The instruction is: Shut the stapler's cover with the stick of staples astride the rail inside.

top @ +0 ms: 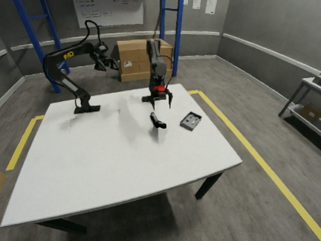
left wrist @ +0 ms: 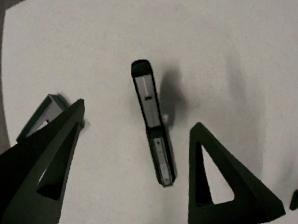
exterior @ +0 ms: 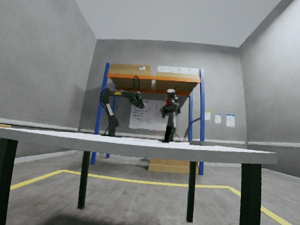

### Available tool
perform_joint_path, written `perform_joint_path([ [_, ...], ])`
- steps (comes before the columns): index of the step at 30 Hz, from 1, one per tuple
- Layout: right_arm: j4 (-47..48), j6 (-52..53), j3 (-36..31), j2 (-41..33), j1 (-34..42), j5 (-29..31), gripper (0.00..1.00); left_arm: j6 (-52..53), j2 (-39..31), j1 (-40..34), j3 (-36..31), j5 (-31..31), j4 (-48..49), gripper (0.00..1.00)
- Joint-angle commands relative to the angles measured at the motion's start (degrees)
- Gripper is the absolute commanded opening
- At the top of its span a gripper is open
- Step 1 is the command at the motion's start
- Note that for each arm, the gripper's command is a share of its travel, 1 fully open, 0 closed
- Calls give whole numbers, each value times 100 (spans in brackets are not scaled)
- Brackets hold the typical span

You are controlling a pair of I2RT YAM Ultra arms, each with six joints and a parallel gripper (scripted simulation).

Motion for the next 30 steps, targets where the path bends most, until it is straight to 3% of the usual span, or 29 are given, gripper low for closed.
perform_joint_path([
  [1,-6,60,13,68,-47,164,100,-61,-32,35,212,-54,76,89],
  [4,168,-154,5,79,-85,-106,100,-270,91,-13,286,-163,-323,55],
  [5,242,-288,-13,90,-146,-286,100,-399,151,-53,363,-223,-529,50],
  [9,688,-1018,-12,103,-672,-1174,100,-1009,584,-140,907,-423,-1492,50],
  [16,1881,-2825,-143,40,-2225,-2856,100,-2009,2011,-184,2642,-406,-3210,50],
  [18,1881,-2825,-143,40,-2225,-2856,100,-2009,2011,-184,2642,-406,-3210,50],
  [19,2126,-3206,-222,-29,-2617,-3262,100,-2142,2274,-144,2974,-329,-3540,50],
  [30,3448,-5323,-481,-168,-5093,-5345,100,-2930,4120,-8,5271,-26,-5400,50],
])
